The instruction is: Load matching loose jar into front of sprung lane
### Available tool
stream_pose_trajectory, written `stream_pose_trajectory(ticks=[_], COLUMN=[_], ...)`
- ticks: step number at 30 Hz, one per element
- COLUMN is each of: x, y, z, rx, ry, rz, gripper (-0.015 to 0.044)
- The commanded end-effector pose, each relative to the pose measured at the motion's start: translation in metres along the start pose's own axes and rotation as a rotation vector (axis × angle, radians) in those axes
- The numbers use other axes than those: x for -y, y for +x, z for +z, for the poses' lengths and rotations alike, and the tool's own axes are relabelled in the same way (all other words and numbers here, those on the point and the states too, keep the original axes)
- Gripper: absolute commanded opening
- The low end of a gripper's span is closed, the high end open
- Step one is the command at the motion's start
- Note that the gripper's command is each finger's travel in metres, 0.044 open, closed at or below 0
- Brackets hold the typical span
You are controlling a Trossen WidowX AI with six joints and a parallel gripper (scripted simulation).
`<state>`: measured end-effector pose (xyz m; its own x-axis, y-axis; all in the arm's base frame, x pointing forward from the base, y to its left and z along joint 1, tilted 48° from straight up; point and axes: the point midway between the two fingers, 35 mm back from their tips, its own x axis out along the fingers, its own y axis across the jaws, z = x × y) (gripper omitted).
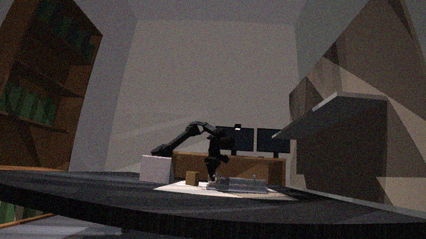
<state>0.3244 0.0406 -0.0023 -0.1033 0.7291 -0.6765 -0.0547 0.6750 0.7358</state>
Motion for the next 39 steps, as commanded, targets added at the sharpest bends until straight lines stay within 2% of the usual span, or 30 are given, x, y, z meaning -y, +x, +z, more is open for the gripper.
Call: stream_pose_trajectory(ticks=[1,39], x=[-0.002,-0.003], y=[-0.004,-0.009], z=[0.009,0.023], rx=[0.024,0.024], ry=[-0.014,-0.015], rz=[0.003,0.003], gripper=[0.0000,0.0000])
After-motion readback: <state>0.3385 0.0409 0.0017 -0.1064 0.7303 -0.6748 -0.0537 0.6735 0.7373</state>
